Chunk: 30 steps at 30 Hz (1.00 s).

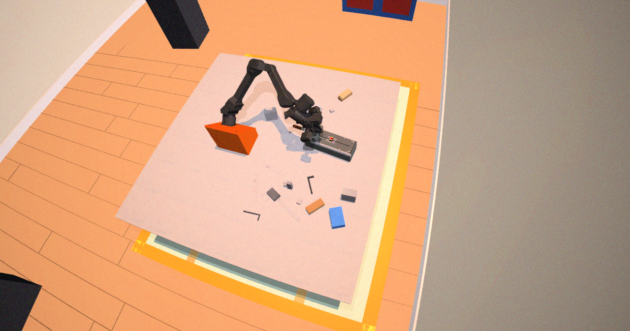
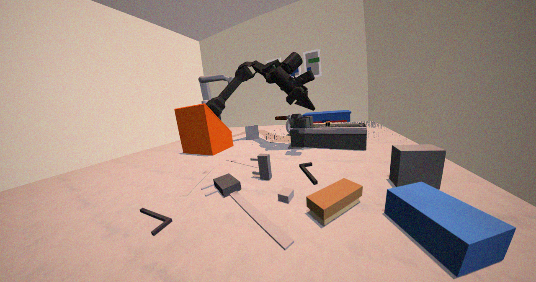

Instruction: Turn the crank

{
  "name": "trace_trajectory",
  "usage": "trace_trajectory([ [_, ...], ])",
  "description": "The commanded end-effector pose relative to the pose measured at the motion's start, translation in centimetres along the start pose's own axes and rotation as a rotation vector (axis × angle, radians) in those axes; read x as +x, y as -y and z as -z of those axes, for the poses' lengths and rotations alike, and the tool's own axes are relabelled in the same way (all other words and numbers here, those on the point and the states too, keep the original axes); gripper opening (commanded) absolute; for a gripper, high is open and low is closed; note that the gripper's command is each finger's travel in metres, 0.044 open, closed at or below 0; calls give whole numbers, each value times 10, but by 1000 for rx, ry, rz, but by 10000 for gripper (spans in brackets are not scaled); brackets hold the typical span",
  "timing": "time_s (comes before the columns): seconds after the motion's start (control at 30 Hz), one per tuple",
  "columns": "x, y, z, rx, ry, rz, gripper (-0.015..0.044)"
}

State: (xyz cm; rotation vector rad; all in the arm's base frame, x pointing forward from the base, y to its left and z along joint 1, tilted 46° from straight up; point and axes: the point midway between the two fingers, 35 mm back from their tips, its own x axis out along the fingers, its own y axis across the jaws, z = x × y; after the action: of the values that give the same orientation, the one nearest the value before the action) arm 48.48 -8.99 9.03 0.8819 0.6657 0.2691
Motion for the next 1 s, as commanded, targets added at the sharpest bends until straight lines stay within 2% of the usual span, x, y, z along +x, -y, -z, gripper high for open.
trace_trajectory([
  [0.0,0,0,0,0,0,0,0],
  [0.47,0,0,0,0,0,0,0],
  [0.97,0,0,0,0,0,0,394],
])
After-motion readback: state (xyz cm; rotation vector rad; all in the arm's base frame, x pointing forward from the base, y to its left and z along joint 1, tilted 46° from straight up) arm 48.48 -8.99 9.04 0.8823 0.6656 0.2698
